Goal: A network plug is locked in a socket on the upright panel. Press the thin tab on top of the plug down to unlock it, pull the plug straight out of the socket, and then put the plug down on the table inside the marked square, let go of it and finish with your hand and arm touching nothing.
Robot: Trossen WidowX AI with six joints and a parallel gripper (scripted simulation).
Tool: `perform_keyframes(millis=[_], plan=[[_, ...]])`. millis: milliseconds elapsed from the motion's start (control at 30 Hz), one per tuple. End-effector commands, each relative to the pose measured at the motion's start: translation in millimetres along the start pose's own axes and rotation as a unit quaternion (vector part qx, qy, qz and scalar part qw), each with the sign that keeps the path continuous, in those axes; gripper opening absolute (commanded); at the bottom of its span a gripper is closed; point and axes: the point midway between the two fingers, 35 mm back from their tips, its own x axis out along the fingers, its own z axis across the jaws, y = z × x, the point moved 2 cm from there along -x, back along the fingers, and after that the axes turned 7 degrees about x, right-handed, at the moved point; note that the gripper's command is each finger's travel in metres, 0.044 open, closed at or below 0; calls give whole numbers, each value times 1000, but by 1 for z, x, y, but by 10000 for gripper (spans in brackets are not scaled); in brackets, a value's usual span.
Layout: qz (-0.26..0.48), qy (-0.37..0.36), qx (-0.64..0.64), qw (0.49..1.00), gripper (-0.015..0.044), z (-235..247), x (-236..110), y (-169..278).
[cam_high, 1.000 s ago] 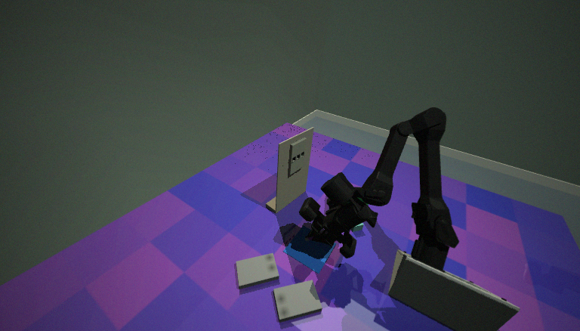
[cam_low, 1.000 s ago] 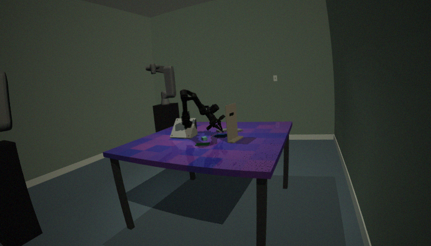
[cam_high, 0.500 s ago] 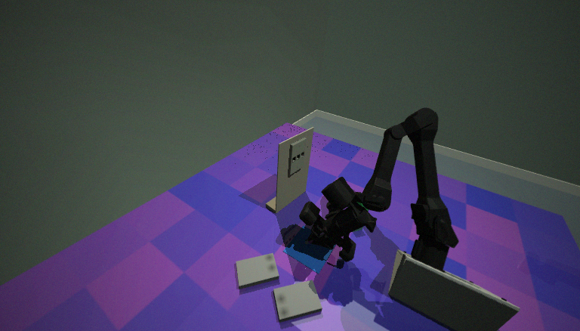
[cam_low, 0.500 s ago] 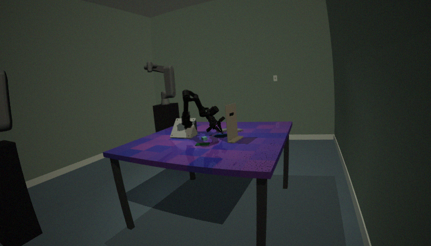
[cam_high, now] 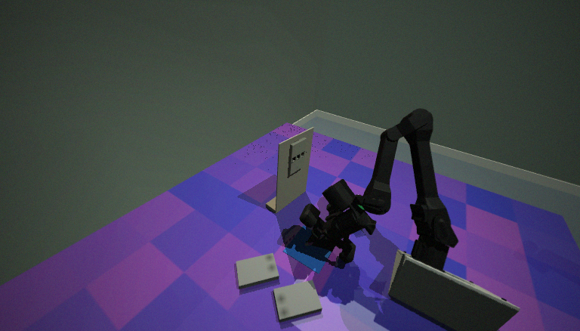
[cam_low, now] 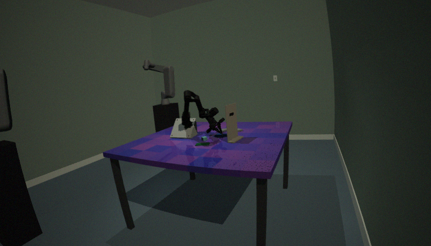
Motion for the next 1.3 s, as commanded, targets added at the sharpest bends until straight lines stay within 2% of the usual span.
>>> perform_keyframes(millis=[0,167,367,1267], plan=[[0,0,0,1000,0,0,0,0],[0,0,0,1000,0,0,0,0],[0,0,0,1000,156,0,0,0],[2,1,-1,1000,156,2,-21,2]])
